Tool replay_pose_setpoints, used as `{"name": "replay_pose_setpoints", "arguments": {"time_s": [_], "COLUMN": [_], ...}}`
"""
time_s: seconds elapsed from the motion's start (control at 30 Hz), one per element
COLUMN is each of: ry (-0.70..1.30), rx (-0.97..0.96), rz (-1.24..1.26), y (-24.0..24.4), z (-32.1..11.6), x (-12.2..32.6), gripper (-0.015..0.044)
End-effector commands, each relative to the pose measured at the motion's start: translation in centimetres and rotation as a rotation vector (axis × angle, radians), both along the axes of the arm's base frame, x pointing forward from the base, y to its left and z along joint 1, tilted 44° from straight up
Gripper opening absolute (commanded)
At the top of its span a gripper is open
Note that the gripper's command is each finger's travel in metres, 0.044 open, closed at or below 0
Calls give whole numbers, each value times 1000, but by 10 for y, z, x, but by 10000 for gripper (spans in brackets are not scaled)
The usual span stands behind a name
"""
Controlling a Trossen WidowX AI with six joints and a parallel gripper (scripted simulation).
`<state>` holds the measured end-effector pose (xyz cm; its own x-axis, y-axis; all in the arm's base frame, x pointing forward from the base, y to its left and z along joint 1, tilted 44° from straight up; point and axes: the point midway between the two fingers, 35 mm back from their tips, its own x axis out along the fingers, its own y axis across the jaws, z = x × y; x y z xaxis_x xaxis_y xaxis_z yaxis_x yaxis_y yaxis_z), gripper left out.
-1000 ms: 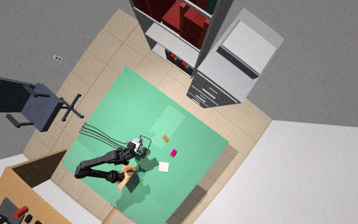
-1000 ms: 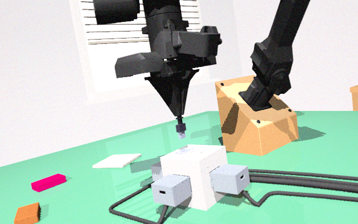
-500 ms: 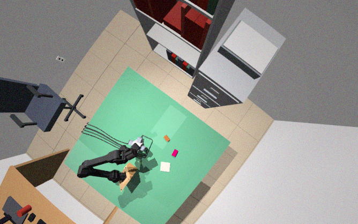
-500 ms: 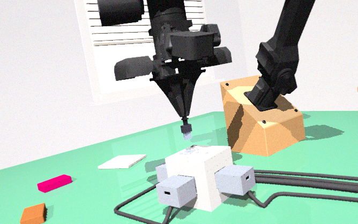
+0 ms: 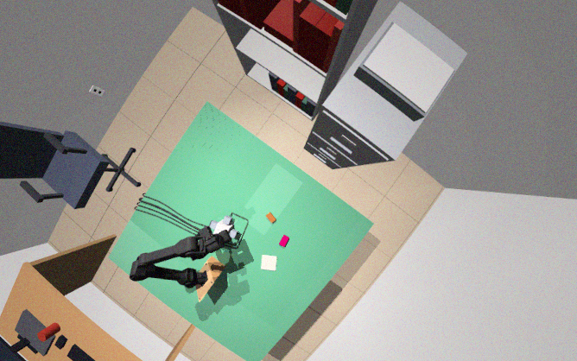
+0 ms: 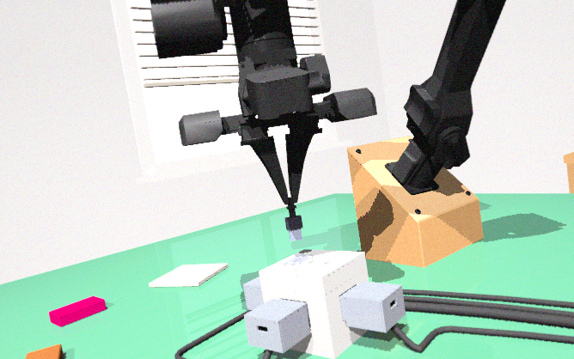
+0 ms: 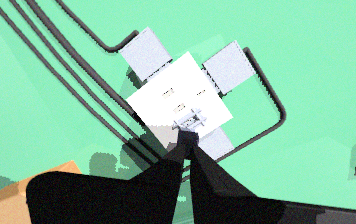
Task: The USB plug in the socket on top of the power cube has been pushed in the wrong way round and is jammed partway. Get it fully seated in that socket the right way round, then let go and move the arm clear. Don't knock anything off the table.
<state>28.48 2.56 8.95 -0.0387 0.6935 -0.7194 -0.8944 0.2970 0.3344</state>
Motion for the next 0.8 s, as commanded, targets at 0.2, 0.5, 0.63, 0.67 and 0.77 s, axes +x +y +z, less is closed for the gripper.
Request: {"name": "replay_pose_setpoints", "arguments": {"time_s": [0.2, 0.5, 0.63, 0.67, 0.77], "ry": [178, 341, 414, 432, 487], "rx": [-11, -20, -24, -25, -28], "rz": [-186, -356, -431, -450, -506], "y": [0, 0, 0, 0, 0], "z": [0, 0, 0, 0, 0], "x": [0, 0, 0, 0, 0], "gripper": [0, 0, 0, 0, 0]}}
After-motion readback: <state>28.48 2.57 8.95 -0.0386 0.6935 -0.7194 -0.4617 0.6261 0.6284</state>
